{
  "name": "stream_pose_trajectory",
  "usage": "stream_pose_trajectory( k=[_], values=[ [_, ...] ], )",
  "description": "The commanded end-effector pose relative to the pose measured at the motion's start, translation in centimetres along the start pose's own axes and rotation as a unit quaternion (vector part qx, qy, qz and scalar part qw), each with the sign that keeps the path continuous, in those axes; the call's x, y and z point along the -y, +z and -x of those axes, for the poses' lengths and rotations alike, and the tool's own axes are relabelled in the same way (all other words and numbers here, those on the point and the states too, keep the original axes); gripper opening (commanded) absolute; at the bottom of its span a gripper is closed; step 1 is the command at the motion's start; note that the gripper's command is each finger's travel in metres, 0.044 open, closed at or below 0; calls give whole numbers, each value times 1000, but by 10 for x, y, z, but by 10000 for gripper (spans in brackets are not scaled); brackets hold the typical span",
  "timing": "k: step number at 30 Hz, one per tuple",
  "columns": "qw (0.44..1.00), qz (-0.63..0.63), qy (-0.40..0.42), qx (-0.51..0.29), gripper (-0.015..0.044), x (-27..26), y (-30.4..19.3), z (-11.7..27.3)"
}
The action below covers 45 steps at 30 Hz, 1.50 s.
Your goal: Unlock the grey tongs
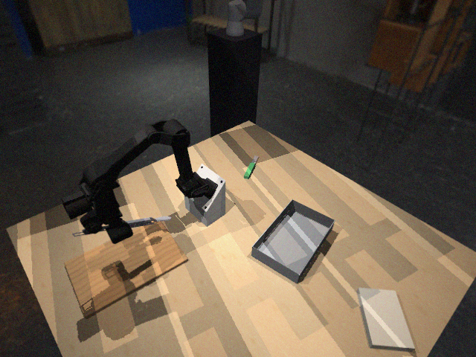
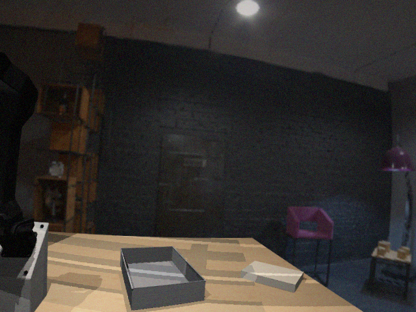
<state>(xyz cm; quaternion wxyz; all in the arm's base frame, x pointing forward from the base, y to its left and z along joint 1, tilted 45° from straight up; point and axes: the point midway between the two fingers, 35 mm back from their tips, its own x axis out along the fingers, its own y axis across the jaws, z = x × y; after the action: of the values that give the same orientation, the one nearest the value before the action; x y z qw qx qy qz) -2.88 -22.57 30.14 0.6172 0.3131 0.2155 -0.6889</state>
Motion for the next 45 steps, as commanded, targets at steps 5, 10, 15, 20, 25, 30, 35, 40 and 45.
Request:
stream_pose_trajectory(
  k=[5, 10, 15, 20, 25, 30, 35, 40, 45],
  values=[
    [1000, 2, 1, 8, -150, 1, -1, 2],
    [999, 9, -2, 45, -150, 0, -2, 5],
    [996, 17, -6, 93, -150, -1, -4, 10],
    [990, 22, -9, 140, -150, -1, -5, 15],
    [982, 25, -10, 186, -150, -2, -7, 20],
    [972, 26, -11, 233, -150, -2, -10, 25],
    [960, 25, -11, 280, -150, -2, -13, 30],
    [945, 21, -9, 325, -150, -2, -16, 35],
    [929, 16, -7, 370, -150, -1, -20, 40]
  ],
)
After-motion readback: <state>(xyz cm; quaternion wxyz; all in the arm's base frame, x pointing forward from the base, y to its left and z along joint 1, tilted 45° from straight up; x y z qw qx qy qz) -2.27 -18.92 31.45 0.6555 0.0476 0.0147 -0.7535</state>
